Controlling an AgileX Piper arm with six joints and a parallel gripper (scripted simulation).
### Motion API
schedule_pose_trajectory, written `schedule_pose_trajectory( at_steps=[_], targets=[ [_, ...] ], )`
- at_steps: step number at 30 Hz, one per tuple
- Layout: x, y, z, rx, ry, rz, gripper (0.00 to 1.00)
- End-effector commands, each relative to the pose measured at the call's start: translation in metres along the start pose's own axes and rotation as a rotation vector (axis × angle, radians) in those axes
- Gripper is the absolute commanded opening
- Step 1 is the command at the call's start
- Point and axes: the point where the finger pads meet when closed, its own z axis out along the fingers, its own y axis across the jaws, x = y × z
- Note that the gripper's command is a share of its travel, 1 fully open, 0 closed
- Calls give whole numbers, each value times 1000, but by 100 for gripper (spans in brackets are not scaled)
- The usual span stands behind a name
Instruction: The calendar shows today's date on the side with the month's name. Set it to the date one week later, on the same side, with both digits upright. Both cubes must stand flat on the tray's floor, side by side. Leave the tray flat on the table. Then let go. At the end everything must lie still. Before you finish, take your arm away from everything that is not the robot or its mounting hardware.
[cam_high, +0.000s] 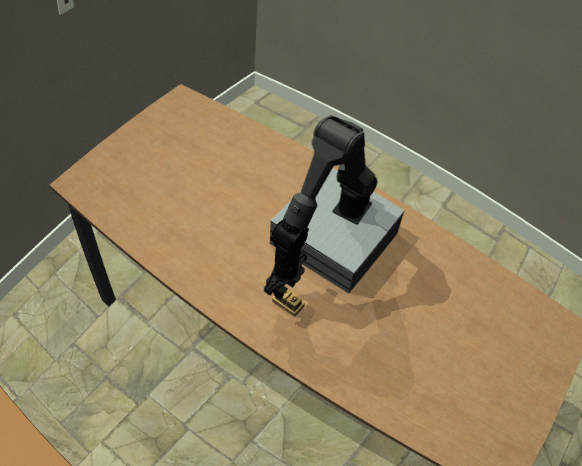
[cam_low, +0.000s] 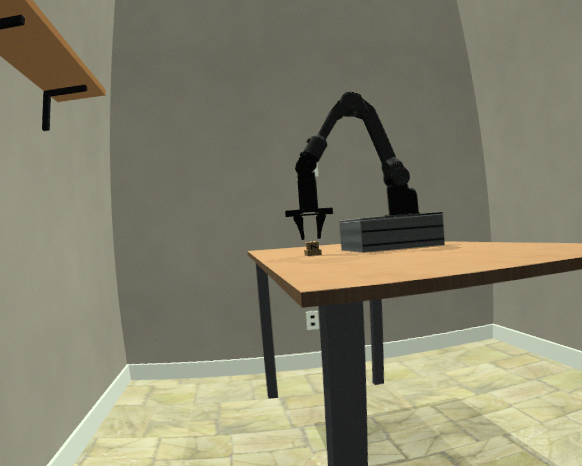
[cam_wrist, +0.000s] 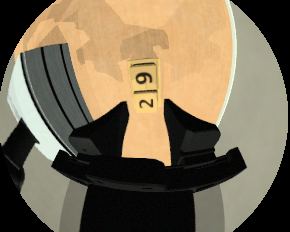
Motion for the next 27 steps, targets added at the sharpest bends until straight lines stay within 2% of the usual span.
schedule_pose_trajectory(
  at_steps=[1, 18, 27],
  targets=[
    [0, 1, 0, 0, -1, 0, 61],
    [0, 1, 0, 0, -1, 0, 61],
    [0, 1, 10, -3, -1, 0, 61]
  ],
)
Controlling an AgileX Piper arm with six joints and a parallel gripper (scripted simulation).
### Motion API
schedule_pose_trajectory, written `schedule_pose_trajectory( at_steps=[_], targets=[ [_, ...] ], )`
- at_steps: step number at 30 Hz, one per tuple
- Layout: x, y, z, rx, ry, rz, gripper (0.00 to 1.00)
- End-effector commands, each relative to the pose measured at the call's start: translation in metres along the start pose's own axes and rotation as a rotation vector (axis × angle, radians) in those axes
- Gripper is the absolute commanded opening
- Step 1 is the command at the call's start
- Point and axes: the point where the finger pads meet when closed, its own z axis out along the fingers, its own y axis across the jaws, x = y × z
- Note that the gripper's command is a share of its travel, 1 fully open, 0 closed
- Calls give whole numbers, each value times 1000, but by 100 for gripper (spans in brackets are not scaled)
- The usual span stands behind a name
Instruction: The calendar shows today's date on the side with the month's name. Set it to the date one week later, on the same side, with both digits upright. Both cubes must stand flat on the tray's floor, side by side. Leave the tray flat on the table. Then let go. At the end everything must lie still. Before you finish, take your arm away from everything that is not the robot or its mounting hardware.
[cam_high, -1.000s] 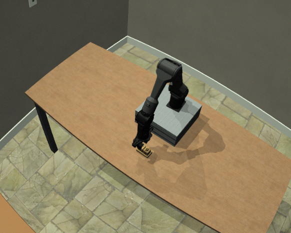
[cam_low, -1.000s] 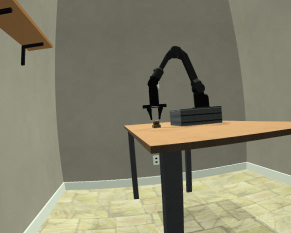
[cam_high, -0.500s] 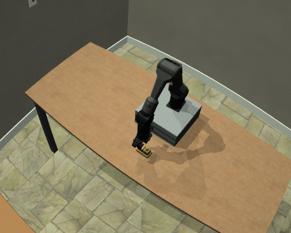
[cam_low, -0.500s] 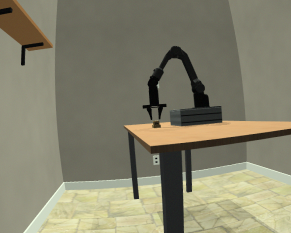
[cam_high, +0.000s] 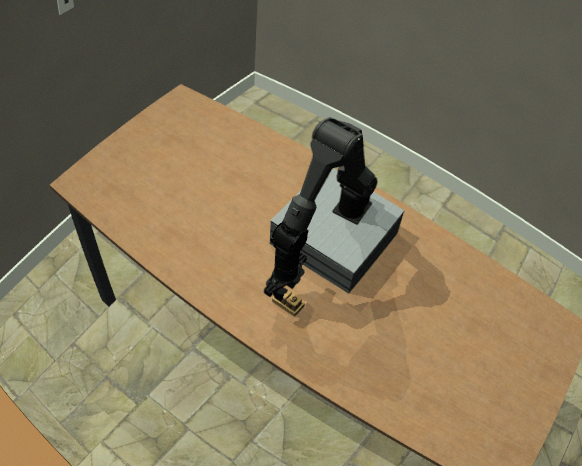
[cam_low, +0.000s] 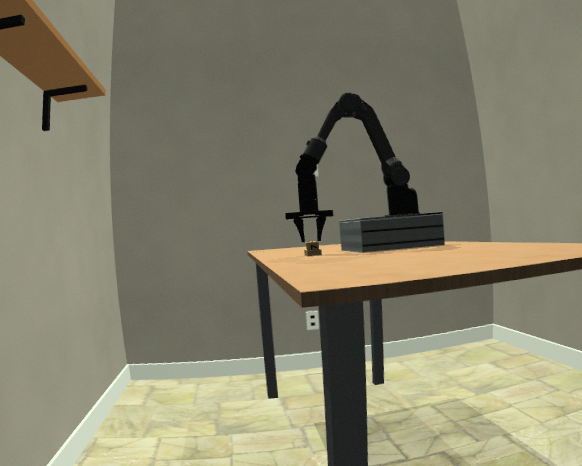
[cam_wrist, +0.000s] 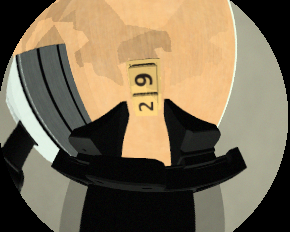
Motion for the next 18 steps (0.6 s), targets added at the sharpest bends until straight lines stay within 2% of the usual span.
schedule_pose_trajectory(
  at_steps=[1, 18],
  targets=[
    [0, 1, 4, -4, -1, -1, 61],
    [0, 1, 21, -2, -1, -1, 61]
  ],
)
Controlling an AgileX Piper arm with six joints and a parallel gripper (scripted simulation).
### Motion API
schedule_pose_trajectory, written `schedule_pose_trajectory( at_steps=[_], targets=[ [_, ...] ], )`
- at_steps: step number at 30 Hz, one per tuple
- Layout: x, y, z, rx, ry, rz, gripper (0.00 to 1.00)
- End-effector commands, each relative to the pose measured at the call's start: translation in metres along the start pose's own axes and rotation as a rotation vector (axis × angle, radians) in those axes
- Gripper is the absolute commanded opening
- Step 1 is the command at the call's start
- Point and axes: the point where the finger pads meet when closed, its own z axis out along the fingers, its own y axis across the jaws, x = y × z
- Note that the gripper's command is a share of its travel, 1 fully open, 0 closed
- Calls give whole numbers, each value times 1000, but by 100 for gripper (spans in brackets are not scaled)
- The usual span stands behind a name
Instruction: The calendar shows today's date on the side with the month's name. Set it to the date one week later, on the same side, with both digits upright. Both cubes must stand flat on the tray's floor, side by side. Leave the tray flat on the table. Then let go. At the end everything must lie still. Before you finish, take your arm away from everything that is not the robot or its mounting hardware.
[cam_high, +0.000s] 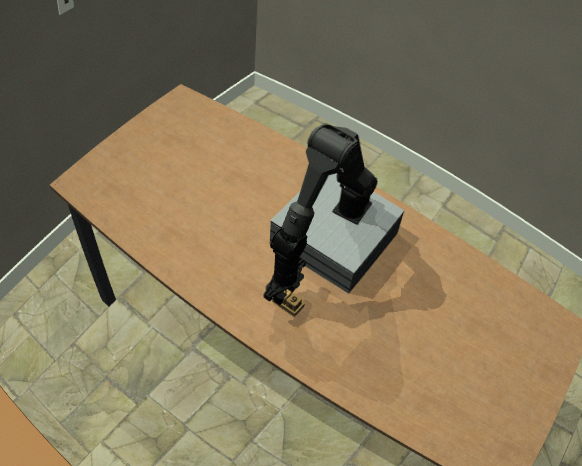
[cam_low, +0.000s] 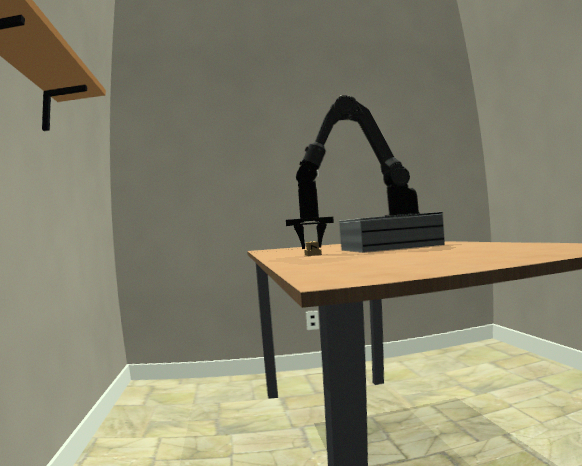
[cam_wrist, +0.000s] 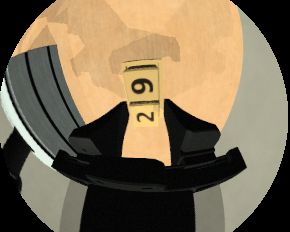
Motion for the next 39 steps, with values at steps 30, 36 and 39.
schedule_pose_trajectory(
  at_steps=[30, 36, 39],
  targets=[
    [0, 1, 1, -3, -1, -1, 61],
    [0, 1, 1, -3, -1, -1, 61],
    [0, 1, 1, -3, -1, -1, 36]
  ],
)
